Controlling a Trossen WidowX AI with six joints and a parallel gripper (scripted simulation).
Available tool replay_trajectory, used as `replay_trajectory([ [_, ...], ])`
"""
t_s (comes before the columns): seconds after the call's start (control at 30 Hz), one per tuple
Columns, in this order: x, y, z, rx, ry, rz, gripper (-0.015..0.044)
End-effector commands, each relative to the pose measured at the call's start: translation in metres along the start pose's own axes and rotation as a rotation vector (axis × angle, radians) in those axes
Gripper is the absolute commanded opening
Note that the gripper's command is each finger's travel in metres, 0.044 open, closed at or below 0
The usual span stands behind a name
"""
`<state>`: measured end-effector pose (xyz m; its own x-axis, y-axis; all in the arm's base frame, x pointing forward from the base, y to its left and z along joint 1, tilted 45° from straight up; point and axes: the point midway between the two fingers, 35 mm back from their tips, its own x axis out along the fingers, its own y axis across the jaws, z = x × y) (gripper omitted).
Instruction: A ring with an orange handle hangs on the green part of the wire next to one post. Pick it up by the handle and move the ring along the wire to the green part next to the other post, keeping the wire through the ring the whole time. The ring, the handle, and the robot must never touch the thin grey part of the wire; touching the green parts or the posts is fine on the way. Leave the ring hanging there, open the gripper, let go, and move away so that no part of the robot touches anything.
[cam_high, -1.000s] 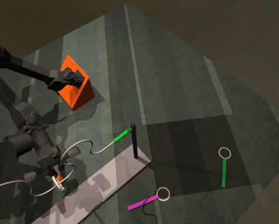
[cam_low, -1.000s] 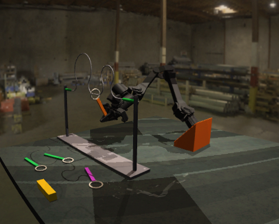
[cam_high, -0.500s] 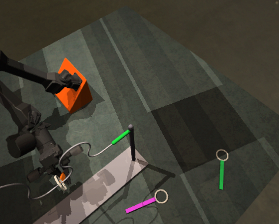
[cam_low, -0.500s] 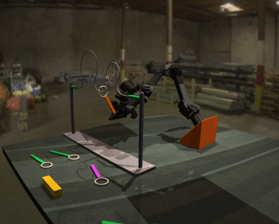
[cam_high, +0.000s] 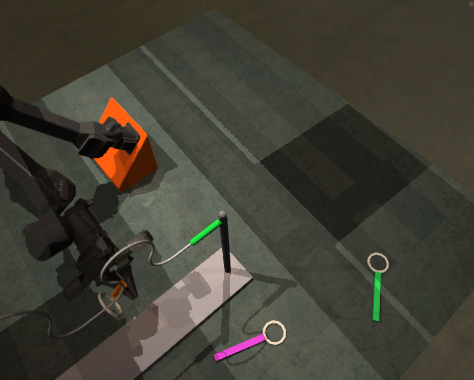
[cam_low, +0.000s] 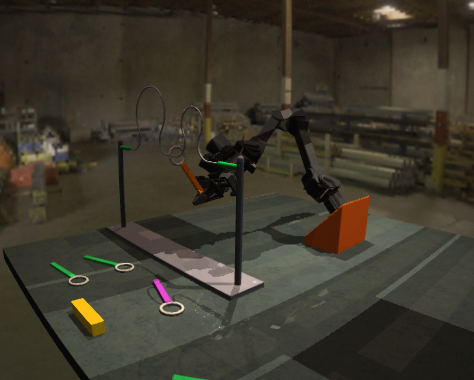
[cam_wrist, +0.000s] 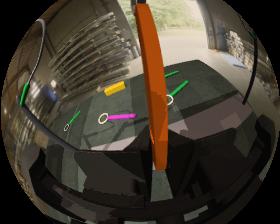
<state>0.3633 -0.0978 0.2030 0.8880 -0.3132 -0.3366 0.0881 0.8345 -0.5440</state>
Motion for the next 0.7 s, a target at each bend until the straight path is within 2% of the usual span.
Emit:
replay_trajectory([
  [0.0, -0.002, 0.016, -0.002, 0.074, 0.014, 0.045, -0.0150],
  [0.67, -0.022, 0.085, 0.019, 0.492, 0.066, 0.279, -0.0150],
])
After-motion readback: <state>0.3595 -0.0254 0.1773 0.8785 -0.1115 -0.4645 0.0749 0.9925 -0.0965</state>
